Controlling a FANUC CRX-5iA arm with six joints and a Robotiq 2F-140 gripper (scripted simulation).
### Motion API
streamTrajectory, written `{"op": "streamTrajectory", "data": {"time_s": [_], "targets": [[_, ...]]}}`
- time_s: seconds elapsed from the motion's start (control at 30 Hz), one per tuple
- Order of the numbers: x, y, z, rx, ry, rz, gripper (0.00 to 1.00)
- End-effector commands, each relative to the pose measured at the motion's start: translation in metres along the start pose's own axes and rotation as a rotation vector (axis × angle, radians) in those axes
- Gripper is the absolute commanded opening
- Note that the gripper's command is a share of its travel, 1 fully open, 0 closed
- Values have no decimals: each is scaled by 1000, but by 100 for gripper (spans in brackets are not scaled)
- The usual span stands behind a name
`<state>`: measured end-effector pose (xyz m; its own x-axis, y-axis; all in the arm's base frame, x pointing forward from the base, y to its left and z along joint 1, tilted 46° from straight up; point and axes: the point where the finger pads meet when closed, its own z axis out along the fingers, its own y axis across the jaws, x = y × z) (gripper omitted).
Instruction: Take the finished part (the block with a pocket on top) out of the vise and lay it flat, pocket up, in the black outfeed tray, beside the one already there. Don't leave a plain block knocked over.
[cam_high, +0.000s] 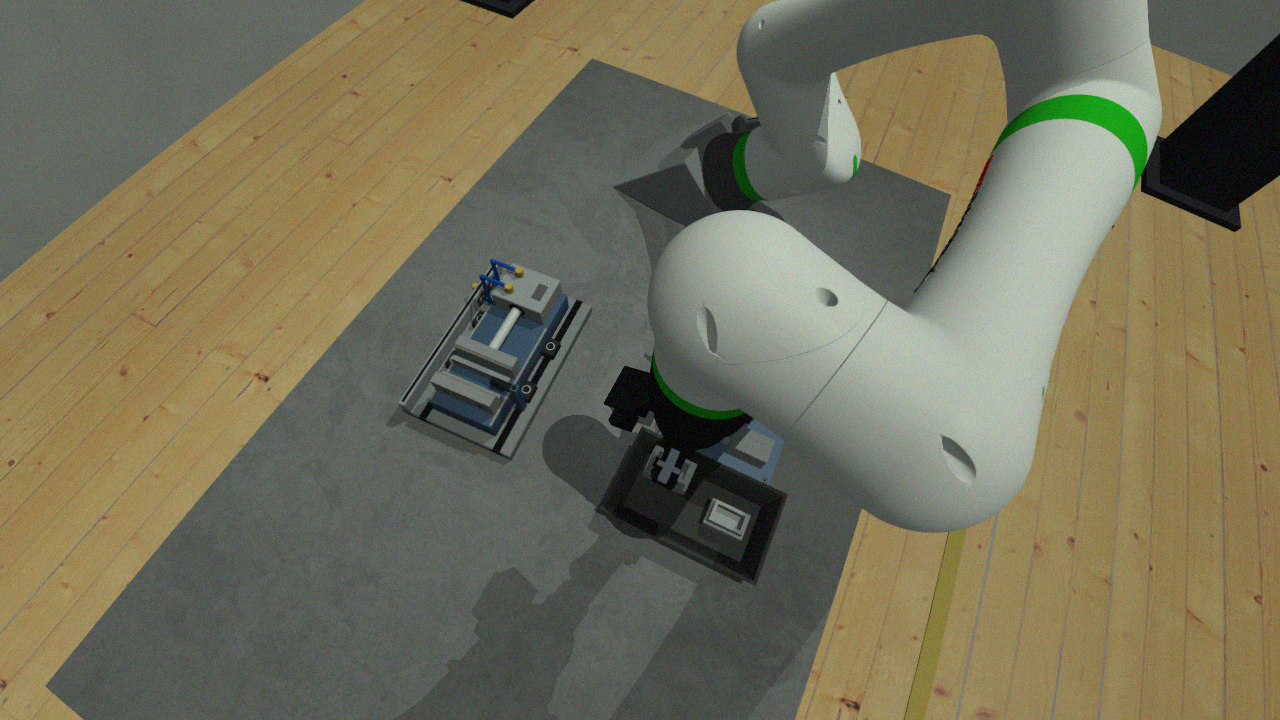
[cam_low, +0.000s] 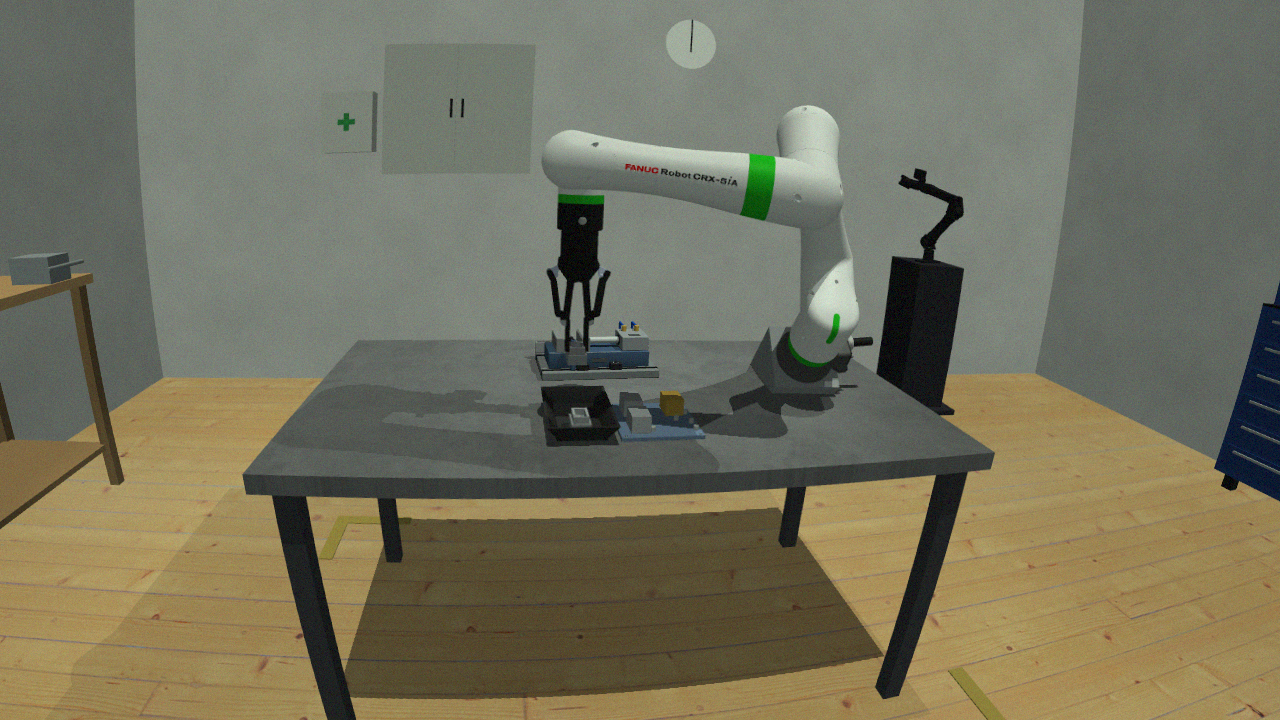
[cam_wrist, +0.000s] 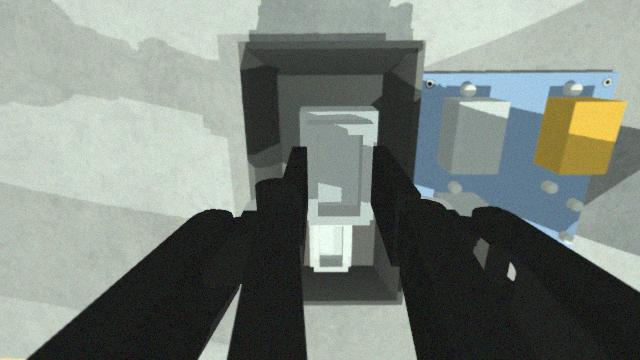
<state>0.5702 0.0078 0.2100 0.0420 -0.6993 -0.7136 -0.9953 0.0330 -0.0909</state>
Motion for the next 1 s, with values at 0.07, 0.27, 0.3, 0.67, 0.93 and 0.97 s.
{"op": "streamTrajectory", "data": {"time_s": [0.07,0.27,0.3,0.67,0.93,0.97], "targets": [[0,0,2,2,1,0,10],[0,0,8,2,1,0,10],[0,0,10,2,1,0,10],[0,0,25,2,1,0,10],[0,-1,41,2,1,0,10],[0,-1,43,2,1,0,10]]}}
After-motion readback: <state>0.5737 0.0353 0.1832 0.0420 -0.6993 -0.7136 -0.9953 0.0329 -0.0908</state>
